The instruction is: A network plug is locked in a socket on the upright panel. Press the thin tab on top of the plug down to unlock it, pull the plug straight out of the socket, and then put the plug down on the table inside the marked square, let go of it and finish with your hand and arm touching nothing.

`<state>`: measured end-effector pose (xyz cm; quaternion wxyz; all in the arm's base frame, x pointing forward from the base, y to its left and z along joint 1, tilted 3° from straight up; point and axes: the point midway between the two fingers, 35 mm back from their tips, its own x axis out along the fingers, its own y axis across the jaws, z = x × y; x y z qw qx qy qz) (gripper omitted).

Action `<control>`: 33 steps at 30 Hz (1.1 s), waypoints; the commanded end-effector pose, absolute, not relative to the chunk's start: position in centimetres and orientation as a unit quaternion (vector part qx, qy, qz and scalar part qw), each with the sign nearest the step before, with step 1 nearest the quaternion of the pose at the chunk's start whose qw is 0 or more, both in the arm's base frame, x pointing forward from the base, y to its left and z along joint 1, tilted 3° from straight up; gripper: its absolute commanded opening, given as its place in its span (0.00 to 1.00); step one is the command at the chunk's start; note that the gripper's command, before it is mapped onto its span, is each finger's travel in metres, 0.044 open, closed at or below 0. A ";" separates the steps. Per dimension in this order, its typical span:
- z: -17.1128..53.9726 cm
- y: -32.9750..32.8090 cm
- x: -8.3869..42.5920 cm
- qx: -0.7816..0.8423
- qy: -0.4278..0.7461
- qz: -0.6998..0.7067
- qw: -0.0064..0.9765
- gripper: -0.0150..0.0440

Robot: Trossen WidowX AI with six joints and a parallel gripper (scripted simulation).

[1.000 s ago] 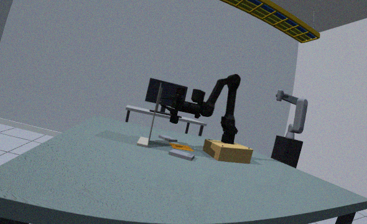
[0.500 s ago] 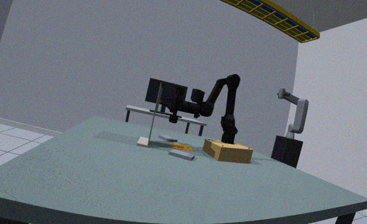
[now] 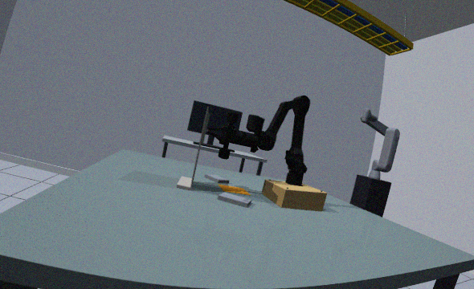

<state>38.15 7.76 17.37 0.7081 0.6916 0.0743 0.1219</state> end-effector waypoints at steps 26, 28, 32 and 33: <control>17.2 7.7 36.4 0.693 0.077 0.122 0.707 0.25; 17.2 7.7 36.3 0.693 0.077 0.122 0.707 0.25; 17.1 7.7 36.1 0.693 0.077 0.122 0.707 0.25; 17.1 7.7 36.0 0.693 0.077 0.122 0.707 0.25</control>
